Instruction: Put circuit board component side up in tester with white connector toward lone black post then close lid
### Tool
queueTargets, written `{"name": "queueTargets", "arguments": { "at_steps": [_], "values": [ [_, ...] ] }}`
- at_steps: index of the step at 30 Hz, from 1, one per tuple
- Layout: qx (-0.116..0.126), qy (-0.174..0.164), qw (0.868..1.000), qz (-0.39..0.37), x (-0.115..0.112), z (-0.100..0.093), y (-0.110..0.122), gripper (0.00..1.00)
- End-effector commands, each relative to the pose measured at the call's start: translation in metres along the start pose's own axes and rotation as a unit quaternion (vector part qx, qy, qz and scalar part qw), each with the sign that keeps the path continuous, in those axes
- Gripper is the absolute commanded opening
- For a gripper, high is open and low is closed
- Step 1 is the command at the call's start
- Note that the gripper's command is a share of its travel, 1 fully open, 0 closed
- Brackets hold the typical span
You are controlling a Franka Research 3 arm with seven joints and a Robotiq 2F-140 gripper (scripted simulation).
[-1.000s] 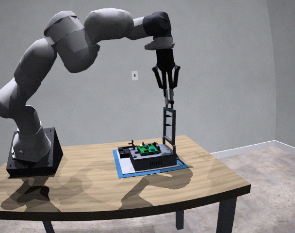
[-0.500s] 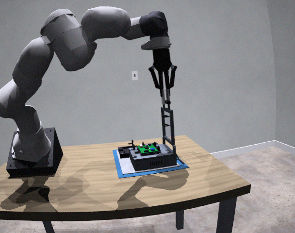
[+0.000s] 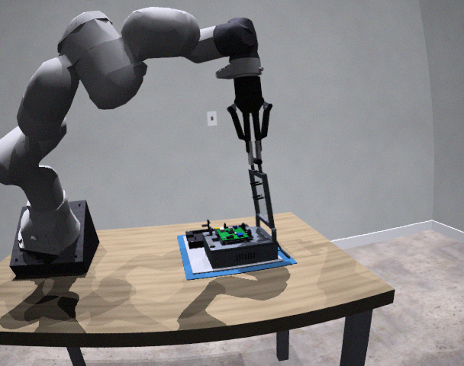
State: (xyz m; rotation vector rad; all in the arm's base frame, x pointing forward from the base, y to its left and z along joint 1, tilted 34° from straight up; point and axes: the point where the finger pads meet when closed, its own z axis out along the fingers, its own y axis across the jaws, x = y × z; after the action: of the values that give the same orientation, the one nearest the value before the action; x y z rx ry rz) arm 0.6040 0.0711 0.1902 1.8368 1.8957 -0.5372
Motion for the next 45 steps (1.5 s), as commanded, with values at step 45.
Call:
{"name": "queueTargets", "arguments": {
  "at_steps": [45],
  "values": [
    [0.011,-0.001,1.000,0.002,0.001,0.027,-0.073,0.00]
  ]
}}
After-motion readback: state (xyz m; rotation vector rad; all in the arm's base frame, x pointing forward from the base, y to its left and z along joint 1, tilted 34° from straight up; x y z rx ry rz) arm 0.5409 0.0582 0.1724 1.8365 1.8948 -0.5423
